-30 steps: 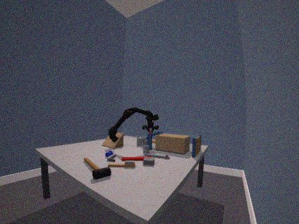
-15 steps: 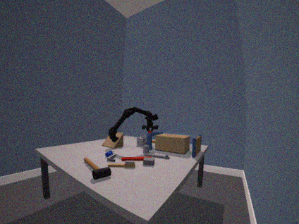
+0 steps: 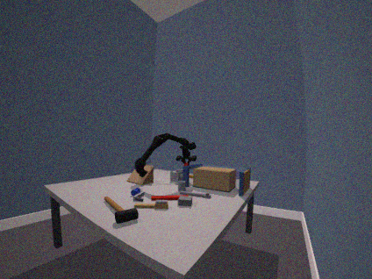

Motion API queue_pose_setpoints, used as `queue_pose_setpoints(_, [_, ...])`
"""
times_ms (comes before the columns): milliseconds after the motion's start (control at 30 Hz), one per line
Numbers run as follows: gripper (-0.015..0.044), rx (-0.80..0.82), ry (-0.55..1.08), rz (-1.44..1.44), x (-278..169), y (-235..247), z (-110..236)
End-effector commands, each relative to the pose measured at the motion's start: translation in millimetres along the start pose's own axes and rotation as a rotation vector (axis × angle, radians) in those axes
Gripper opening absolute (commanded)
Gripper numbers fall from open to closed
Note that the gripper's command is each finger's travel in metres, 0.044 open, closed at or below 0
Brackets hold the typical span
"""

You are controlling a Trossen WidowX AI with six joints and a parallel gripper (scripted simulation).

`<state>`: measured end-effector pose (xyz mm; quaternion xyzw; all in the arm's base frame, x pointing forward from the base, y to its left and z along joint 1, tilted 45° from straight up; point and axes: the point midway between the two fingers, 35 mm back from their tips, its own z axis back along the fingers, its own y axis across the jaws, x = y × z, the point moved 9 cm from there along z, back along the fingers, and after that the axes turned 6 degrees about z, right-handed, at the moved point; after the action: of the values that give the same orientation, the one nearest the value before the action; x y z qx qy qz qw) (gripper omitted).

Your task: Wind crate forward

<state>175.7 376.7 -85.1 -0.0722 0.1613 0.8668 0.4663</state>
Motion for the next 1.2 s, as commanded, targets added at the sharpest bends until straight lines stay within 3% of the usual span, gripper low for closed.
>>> queue_pose_setpoints(0, [0.0, 0.042, -0.02, 0.032, 15.2, 16.4, -6.7])
queue_pose_setpoints(1167, [0.0, 0.045, -0.022, 0.033, 33.0, 54.5, -11.5])
